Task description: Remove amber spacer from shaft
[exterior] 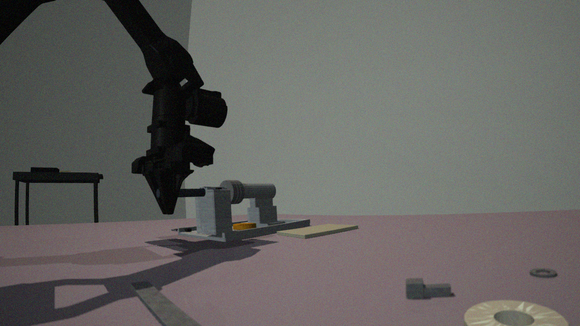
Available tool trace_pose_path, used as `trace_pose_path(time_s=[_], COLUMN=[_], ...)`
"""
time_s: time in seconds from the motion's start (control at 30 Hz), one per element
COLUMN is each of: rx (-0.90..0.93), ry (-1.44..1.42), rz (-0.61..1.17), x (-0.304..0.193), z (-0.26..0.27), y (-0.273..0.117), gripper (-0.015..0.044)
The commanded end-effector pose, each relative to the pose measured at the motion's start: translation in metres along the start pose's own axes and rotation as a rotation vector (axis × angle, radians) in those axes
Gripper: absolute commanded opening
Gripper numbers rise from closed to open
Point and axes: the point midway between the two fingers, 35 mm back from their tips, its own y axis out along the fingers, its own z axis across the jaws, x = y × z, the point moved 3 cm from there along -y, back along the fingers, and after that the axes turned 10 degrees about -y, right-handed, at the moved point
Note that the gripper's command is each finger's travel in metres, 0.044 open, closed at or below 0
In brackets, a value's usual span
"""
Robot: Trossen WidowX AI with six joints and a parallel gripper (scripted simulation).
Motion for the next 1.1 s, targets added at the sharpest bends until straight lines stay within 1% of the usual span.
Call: trace_pose_path(time_s=[0.0,1.07], rx=[-0.002,-0.002], ry=[0.001,0.001], rz=[-0.013,-0.014], x=[0.0043,0.0131], z=[-0.0007,-0.0023], y=[-0.0014,-0.0017], gripper=[0.0000,0.0000])
